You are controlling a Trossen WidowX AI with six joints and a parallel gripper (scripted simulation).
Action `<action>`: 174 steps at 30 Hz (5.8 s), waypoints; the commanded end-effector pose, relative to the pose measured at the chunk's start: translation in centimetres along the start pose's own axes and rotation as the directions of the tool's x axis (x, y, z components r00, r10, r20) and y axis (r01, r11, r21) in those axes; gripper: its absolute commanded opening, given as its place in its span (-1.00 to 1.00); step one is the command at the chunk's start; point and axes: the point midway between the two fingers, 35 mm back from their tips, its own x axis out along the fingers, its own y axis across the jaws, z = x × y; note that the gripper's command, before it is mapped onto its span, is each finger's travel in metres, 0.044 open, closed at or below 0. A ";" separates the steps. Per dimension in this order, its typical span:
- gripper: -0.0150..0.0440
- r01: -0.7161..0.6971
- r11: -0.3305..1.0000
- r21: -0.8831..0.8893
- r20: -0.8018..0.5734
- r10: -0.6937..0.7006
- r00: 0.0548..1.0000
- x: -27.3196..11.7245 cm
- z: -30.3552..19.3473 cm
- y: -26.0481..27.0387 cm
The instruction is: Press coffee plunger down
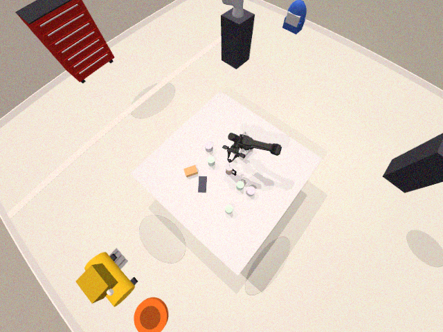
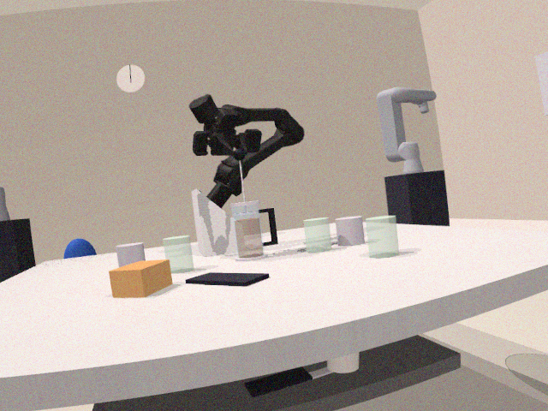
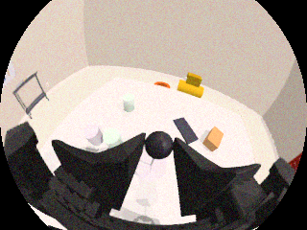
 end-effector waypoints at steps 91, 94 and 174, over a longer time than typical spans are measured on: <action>-0.08 0.001 1.000 0.010 0.005 -0.001 1.000 7.9 -6.1 -3.0; -0.08 0.001 1.000 0.010 0.005 -0.001 1.000 8.0 -6.0 -3.0; 1.00 0.058 0.998 -0.003 -0.021 -0.058 0.998 3.2 -1.6 -3.8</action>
